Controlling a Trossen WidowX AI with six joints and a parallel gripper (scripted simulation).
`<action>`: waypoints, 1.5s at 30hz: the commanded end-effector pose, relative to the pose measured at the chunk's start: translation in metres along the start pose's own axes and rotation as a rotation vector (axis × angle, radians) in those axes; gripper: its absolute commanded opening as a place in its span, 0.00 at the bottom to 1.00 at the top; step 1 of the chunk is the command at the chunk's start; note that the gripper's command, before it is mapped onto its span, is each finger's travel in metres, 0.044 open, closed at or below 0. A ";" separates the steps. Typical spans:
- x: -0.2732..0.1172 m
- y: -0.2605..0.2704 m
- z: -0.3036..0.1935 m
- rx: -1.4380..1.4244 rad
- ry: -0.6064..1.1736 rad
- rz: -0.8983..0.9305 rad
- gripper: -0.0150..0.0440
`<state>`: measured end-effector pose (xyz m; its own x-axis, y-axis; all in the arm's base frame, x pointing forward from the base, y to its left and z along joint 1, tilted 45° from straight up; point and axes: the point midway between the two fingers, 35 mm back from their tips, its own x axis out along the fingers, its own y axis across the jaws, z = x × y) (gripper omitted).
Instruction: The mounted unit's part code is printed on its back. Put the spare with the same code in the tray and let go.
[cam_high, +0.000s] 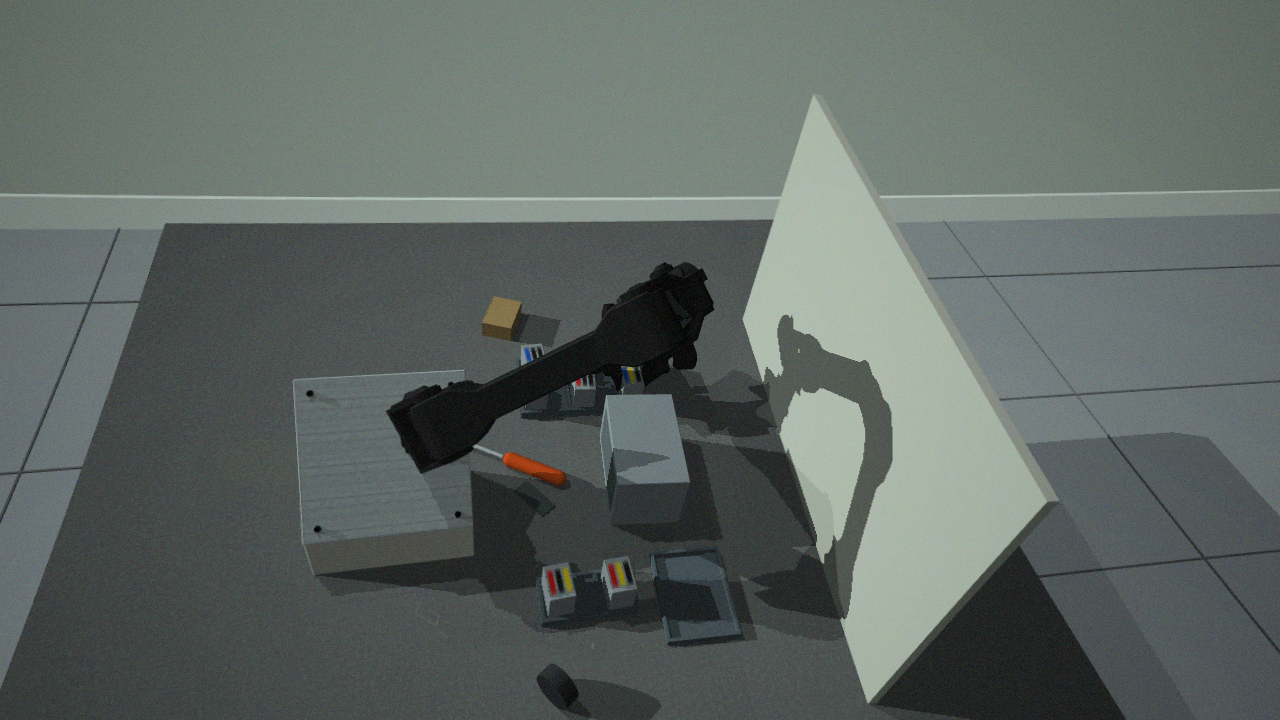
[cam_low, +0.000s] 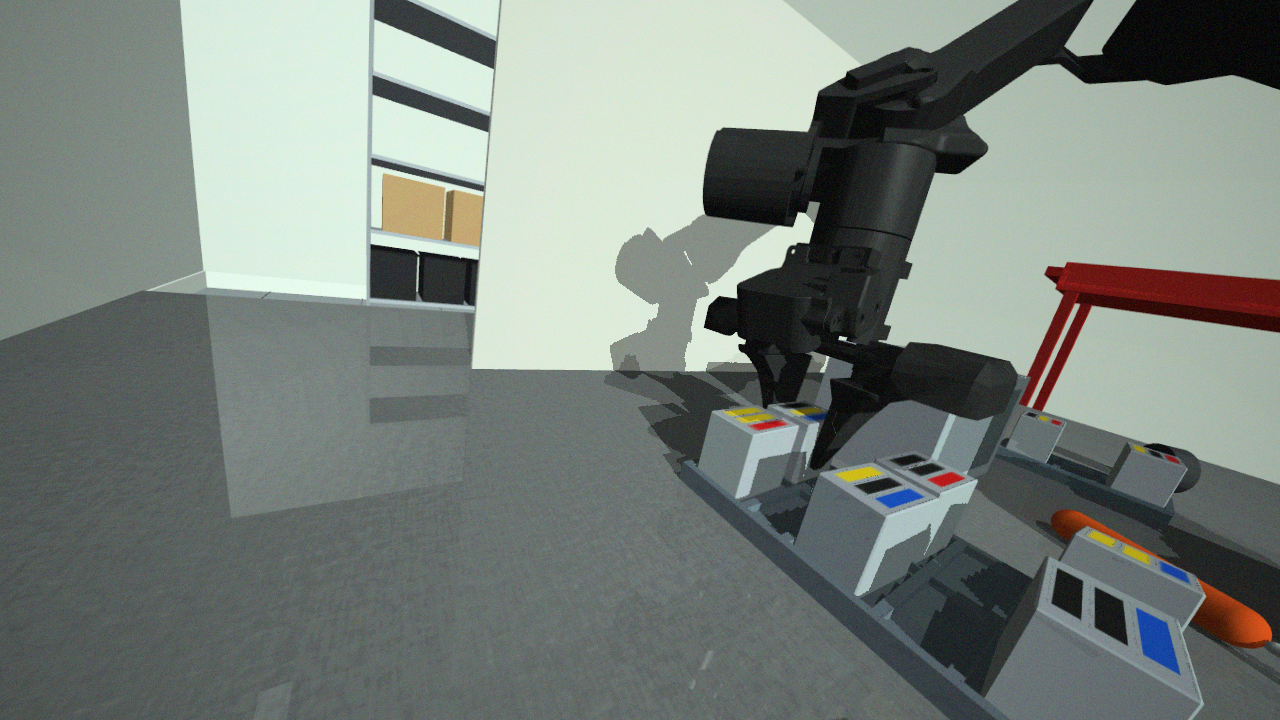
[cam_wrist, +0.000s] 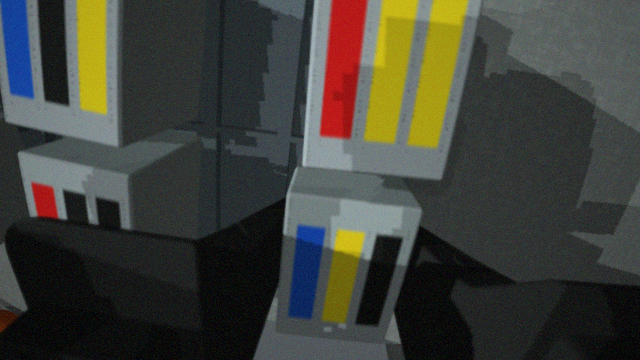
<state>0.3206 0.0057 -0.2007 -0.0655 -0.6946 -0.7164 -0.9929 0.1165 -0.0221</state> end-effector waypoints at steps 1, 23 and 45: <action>-0.020 -0.003 0.002 0.002 -0.005 -0.005 0.25; -0.150 0.002 0.000 -0.002 -0.006 -0.007 0.25; -0.161 -0.050 -0.126 -0.013 -0.052 -0.011 0.25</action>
<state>0.3669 0.0391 -0.0116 -0.0502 -0.6549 -0.7541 -0.9940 0.1059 -0.0258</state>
